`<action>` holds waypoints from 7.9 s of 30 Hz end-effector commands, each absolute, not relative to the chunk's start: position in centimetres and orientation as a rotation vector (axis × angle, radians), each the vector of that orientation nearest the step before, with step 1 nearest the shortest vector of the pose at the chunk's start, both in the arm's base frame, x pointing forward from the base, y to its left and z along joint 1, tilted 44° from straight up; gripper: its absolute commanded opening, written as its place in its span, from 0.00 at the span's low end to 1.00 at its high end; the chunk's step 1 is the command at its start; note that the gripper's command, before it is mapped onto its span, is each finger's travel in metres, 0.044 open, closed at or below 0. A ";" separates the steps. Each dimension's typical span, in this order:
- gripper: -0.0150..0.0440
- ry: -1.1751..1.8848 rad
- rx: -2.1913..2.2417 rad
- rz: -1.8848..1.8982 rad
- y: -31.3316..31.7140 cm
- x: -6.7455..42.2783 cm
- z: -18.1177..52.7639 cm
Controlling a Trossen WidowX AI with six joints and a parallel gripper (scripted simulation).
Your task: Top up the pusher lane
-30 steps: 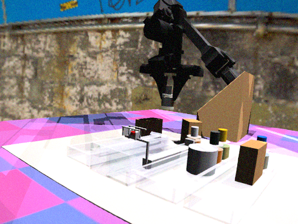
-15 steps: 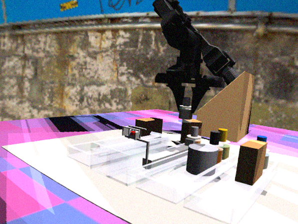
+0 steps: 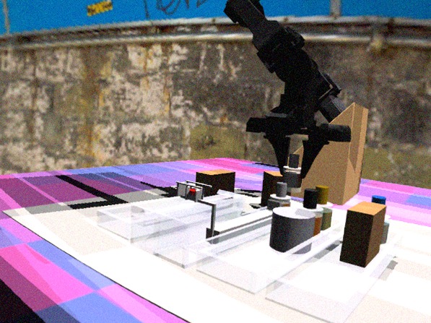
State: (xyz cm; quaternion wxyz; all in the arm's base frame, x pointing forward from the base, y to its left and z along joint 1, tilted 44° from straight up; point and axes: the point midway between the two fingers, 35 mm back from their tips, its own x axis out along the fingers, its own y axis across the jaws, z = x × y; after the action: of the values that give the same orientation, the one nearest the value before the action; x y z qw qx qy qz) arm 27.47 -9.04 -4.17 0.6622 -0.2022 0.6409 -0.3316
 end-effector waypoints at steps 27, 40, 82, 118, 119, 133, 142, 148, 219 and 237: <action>0.25 1.447 -0.454 -0.752 -10.7 28.0 -5.9; 0.25 1.447 -0.454 -0.752 -10.8 28.5 -5.9; 0.25 1.446 -0.453 -0.753 -11.0 30.1 -5.7; 0.25 1.445 -0.453 -0.753 -11.2 31.4 -5.3; 0.25 1.445 -0.453 -0.753 -11.2 31.4 -5.3; 0.25 1.444 -0.453 -0.753 -11.1 31.9 -5.0; 0.25 1.444 -0.453 -0.753 -11.1 32.2 -4.9; 0.25 1.444 -0.453 -0.753 -11.1 32.4 -4.8; 0.25 1.444 -0.453 -0.753 -11.2 32.7 -5.1; 0.25 1.444 -0.452 -0.753 -11.2 33.0 -5.0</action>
State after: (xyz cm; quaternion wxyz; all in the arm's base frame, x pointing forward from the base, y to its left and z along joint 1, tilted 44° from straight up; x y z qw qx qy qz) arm 32.16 -11.29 -5.32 0.6556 -0.2004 0.6476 -0.3327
